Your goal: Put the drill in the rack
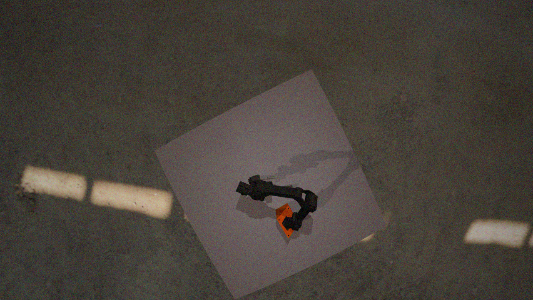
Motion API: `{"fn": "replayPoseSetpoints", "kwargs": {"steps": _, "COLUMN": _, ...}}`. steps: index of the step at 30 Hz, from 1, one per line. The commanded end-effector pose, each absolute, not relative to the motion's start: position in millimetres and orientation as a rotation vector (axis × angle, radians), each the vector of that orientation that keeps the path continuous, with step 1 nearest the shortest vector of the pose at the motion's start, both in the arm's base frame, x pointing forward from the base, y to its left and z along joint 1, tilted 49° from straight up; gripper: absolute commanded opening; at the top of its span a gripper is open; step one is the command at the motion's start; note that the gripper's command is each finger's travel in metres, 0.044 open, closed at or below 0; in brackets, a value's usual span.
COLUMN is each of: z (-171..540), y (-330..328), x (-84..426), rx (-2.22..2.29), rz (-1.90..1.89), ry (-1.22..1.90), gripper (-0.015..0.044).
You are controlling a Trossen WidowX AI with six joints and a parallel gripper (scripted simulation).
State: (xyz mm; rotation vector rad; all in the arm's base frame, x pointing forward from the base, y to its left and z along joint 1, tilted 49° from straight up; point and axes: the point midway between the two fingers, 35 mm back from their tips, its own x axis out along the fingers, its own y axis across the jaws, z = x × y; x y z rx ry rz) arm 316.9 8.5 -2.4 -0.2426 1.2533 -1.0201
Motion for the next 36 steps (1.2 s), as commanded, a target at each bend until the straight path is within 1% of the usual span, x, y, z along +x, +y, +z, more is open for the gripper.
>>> {"fn": "replayPoseSetpoints", "kwargs": {"steps": 1, "z": -18, "y": -2, "x": 308, "rx": -0.243, "rz": -1.044, "ry": 1.297, "gripper": 0.0}}
{"fn": "replayPoseSetpoints", "kwargs": {"steps": 25, "z": -26, "y": -11, "x": 306, "rx": -0.243, "rz": -1.044, "ry": 1.297, "gripper": 0.0}}
{"fn": "replayPoseSetpoints", "kwargs": {"steps": 28, "z": -19, "y": -2, "x": 310, "rx": -0.242, "rz": -1.043, "ry": 1.298, "gripper": 0.0079}}
{"fn": "replayPoseSetpoints", "kwargs": {"steps": 36, "z": 30, "y": 48, "x": 323, "rx": -0.241, "rz": -1.043, "ry": 1.299, "gripper": 0.0289}}
